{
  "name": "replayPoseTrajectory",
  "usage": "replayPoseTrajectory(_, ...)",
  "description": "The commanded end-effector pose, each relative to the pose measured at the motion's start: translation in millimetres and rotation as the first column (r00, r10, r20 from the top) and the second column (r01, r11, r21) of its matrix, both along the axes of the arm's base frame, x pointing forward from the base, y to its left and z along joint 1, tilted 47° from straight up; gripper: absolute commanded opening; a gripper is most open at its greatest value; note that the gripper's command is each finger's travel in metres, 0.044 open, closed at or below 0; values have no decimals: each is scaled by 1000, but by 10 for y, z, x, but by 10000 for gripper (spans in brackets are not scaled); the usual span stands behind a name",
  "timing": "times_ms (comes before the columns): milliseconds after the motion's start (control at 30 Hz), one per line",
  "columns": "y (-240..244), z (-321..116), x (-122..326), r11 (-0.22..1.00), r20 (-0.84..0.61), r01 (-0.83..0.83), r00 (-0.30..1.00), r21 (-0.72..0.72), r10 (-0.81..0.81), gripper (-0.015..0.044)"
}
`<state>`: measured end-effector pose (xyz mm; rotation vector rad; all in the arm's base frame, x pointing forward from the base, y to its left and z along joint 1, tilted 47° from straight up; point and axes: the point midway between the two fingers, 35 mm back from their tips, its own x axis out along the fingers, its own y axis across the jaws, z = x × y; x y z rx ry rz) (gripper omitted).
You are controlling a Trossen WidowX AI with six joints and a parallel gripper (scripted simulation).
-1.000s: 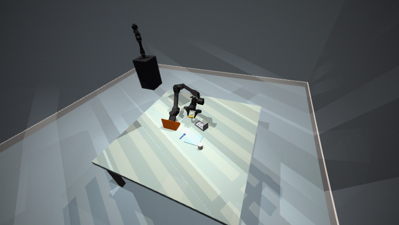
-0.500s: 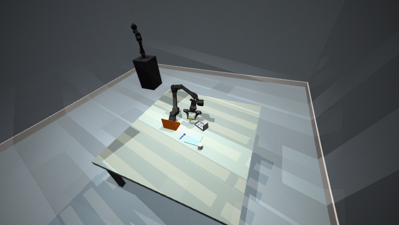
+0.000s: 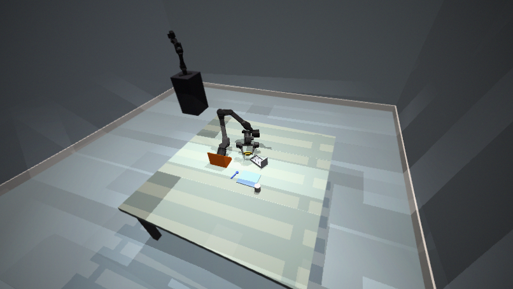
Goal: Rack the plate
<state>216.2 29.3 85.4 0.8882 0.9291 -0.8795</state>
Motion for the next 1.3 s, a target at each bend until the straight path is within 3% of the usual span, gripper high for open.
replayPoseTrajectory(0, 24, 19, 27, 999, 75, -21, 997, -43, 24, 0)
replayPoseTrajectory(667, 216, 153, 66, 968, 410, -89, 893, -236, 182, 0)
replayPoseTrajectory(1267, 361, 338, -60, 954, 667, -55, 703, -296, 247, 0)
